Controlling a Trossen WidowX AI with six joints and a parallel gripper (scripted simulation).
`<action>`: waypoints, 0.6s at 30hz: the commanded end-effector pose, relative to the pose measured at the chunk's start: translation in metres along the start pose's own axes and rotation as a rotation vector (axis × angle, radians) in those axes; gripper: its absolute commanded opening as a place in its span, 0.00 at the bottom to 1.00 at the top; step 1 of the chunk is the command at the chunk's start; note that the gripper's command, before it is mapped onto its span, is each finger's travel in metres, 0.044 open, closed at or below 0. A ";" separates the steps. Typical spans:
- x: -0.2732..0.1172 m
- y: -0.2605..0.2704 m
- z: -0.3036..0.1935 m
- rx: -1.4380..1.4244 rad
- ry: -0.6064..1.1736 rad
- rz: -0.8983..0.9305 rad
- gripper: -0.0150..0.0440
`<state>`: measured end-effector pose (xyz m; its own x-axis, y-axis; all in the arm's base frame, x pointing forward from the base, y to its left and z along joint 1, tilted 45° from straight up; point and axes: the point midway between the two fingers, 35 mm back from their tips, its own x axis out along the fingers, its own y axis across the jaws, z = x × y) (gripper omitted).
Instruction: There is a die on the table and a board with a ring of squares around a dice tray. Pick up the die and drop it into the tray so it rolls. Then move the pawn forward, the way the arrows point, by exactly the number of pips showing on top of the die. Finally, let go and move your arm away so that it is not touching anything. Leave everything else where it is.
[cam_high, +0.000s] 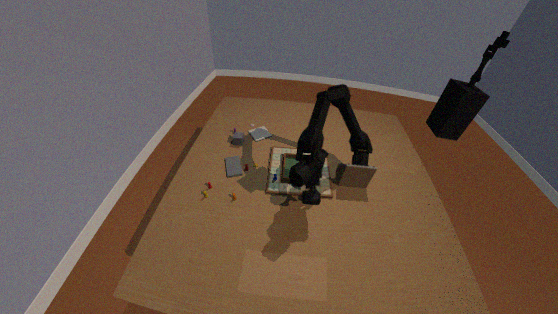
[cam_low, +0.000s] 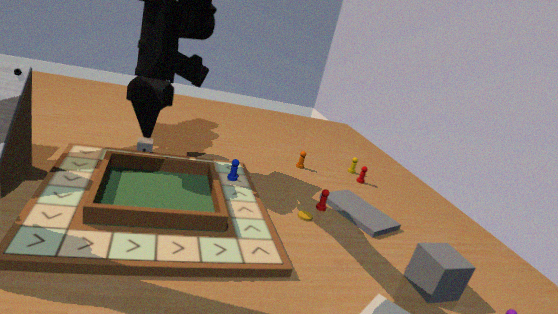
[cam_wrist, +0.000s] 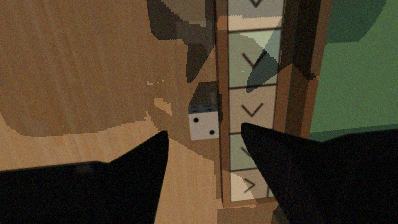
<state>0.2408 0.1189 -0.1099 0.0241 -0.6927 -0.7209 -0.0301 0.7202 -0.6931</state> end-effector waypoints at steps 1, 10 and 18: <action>0.008 -0.001 -0.002 -0.008 0.004 -0.009 0.72; 0.023 -0.001 -0.002 -0.007 0.004 -0.010 0.72; 0.033 -0.001 -0.002 -0.007 0.004 -0.011 0.72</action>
<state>0.2415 0.0997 -0.1290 0.0245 -0.6933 -0.7202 -0.0287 0.7196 -0.6937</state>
